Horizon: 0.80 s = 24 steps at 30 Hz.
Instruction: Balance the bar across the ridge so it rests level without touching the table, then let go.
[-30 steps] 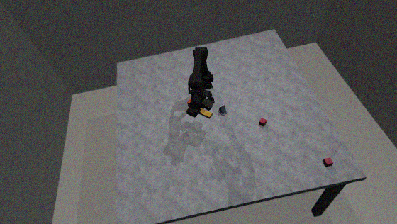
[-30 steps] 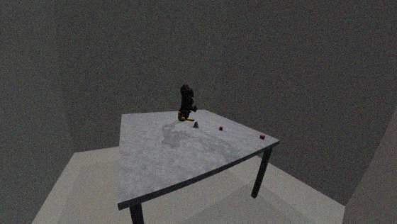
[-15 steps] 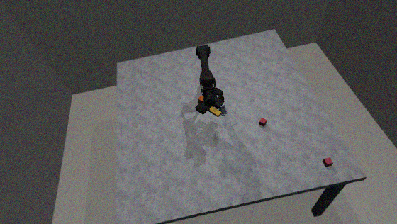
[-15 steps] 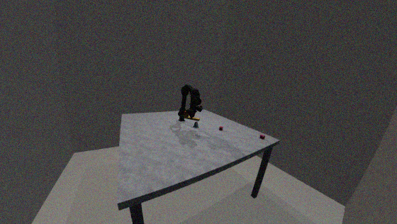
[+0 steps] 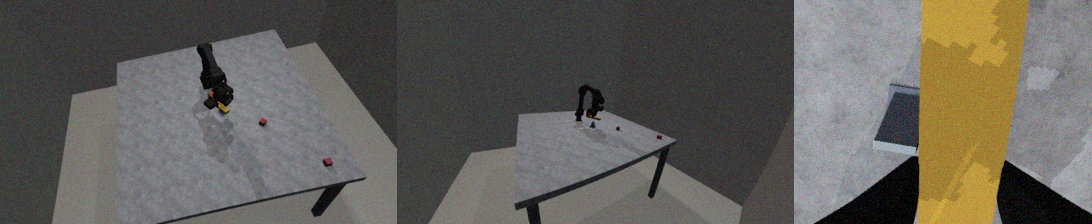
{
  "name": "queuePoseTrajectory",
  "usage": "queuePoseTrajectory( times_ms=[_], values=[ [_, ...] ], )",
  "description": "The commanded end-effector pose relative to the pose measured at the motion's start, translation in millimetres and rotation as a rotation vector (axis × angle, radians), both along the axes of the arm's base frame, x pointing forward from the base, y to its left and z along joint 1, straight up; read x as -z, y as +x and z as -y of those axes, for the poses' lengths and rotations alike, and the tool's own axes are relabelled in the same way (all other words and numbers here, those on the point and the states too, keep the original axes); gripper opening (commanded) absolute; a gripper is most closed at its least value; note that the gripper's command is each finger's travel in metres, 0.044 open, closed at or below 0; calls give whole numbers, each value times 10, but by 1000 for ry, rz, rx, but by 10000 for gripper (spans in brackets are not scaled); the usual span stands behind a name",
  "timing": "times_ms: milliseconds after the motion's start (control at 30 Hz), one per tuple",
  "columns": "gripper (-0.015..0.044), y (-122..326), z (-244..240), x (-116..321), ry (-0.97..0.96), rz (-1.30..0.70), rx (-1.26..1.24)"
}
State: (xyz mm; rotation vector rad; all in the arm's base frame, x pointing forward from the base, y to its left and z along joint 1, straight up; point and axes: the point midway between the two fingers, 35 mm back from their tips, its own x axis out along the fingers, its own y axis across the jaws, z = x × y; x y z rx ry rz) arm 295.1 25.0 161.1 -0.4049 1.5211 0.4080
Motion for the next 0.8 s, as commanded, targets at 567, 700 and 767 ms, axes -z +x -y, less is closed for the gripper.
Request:
queuePoseTrajectory(
  times_ms=[567,700,767],
  values=[
    [0,-131,-372,86,3,15,108],
    [0,-127,-370,152,3,15,108],
    [0,-126,-369,185,3,15,109]
  ],
)
